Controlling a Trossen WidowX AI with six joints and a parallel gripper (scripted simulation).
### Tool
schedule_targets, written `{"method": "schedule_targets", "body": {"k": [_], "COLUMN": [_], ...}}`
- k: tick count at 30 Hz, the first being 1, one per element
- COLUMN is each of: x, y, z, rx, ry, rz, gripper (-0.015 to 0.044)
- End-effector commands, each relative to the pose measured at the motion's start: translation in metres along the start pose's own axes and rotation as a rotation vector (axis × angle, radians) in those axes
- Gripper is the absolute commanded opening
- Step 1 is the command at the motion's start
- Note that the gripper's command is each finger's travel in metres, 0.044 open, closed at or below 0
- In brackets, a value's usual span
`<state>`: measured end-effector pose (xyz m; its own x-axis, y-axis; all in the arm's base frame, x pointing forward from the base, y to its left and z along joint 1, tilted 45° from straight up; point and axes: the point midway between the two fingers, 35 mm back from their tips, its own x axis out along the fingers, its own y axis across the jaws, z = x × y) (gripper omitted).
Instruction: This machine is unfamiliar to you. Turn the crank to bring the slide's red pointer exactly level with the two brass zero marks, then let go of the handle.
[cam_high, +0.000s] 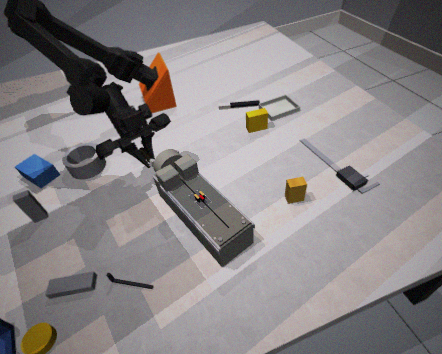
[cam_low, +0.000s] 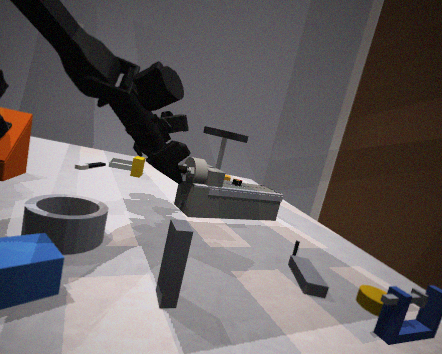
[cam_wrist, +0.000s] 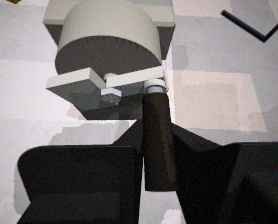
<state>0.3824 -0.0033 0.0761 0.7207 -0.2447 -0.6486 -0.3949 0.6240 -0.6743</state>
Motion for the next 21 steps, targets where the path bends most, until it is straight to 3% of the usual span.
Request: {"method": "schedule_targets", "body": {"k": [1, 21], "x": [-0.007, -0.015], "y": [0.003, 0.024], "z": [0.006, 0.015], "rx": [0.0, 0.001], "ry": [-0.008, -0.008], "rz": [0.0, 0.002], "gripper": [0.0, 0.0]}}
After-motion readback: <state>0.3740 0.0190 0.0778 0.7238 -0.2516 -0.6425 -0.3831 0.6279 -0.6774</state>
